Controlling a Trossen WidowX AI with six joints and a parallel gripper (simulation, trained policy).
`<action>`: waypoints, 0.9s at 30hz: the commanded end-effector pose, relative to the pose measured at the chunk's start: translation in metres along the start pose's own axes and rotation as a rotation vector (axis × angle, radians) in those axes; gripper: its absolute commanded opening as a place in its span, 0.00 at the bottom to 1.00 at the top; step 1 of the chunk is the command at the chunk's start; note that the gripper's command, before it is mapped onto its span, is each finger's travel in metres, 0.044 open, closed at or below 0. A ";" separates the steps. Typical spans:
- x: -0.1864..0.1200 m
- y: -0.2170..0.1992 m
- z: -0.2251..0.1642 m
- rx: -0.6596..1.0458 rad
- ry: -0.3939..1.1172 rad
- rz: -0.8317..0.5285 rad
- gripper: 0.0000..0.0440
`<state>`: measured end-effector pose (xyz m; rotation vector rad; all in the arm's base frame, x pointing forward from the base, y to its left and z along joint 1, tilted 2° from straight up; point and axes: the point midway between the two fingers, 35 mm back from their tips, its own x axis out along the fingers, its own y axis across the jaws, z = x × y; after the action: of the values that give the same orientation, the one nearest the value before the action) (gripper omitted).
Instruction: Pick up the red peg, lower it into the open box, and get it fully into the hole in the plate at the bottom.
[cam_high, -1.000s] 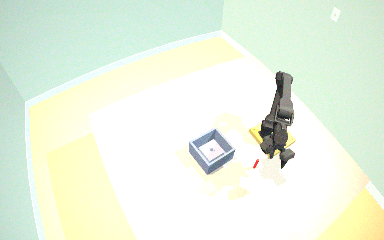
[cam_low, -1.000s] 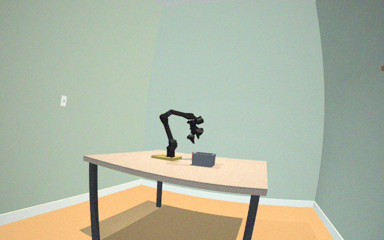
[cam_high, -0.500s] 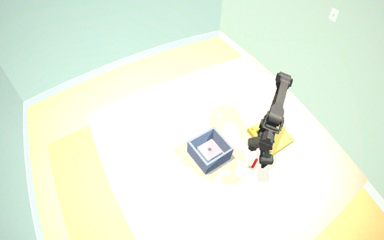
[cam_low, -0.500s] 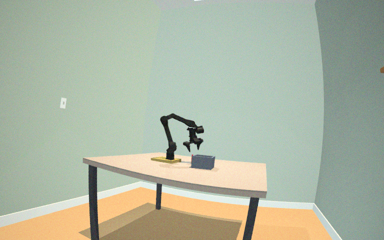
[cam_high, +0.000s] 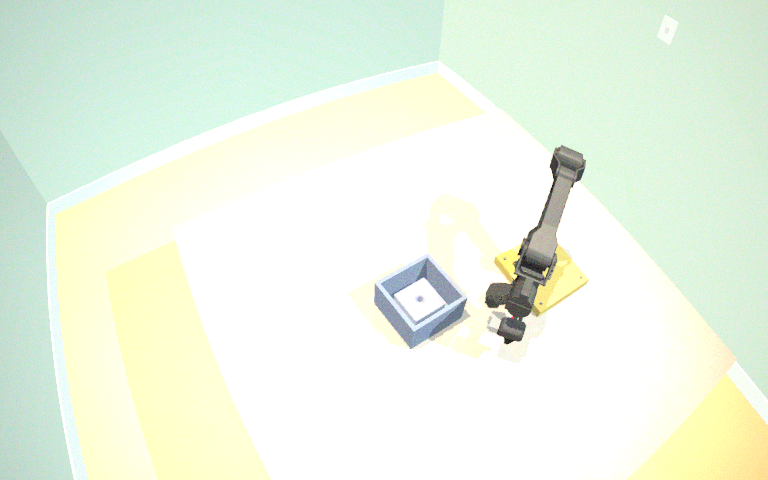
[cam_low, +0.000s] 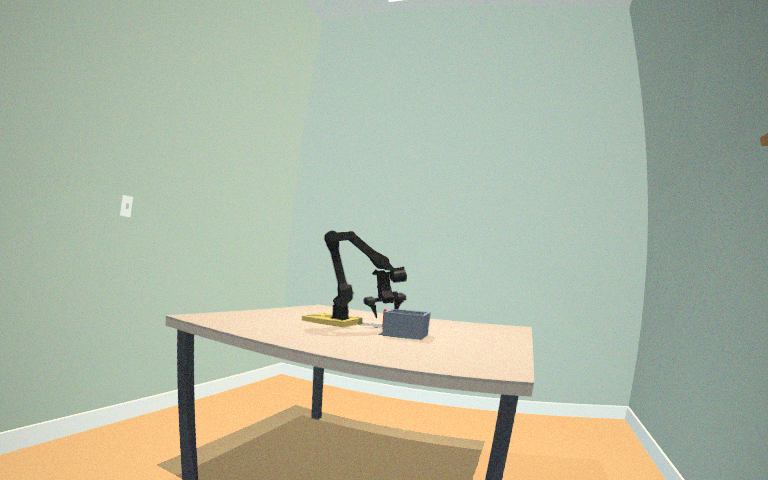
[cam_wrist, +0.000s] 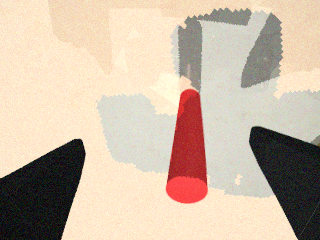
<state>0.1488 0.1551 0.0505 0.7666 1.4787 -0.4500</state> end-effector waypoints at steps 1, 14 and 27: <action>0.014 -0.007 0.003 0.048 -0.012 -0.005 0.99; 0.023 -0.014 0.005 0.149 0.029 -0.028 0.28; -0.003 0.001 0.020 0.098 -0.026 0.022 0.00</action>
<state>0.1569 0.1426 0.0416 0.8612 1.4595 -0.5418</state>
